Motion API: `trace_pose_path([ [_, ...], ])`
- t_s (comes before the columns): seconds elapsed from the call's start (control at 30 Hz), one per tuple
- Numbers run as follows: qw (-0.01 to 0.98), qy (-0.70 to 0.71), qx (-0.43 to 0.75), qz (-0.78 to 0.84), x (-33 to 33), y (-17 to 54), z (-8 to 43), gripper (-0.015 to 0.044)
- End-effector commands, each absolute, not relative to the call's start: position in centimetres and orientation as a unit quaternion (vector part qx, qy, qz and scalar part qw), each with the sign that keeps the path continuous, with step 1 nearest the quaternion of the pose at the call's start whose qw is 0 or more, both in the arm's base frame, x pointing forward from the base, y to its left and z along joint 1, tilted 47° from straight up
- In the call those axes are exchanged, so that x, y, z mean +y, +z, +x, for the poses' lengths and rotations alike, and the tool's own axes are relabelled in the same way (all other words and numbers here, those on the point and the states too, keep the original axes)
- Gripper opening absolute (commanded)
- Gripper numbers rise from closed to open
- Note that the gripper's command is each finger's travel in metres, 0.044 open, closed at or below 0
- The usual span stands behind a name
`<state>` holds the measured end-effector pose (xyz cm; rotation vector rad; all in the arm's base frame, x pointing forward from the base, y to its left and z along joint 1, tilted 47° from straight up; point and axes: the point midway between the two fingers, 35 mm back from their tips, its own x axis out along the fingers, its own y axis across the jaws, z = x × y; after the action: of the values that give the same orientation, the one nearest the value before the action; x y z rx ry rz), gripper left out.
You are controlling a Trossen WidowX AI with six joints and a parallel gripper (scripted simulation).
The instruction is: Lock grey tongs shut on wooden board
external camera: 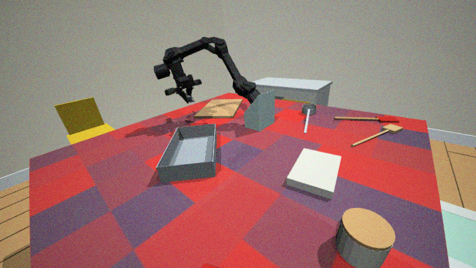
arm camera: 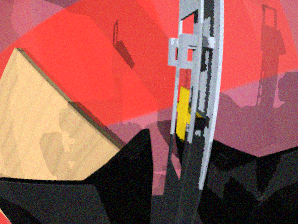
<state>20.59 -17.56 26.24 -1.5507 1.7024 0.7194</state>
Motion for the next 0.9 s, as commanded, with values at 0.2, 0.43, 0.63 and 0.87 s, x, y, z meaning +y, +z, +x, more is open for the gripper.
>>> trace_pose_path([
  [0.2, 0.401, 0.279, 0.661, -0.569, -19.6, 26.3, 17.6, -0.0150],
  [0.43, 0.429, 0.274, 0.661, -0.552, -20.7, 26.5, 15.6, -0.0150],
  [0.63, 0.452, 0.264, 0.660, -0.539, -21.5, 26.6, 13.8, -0.0150],
  [0.87, 0.477, 0.250, 0.657, -0.528, -22.2, 26.9, 11.8, -0.0150],
])
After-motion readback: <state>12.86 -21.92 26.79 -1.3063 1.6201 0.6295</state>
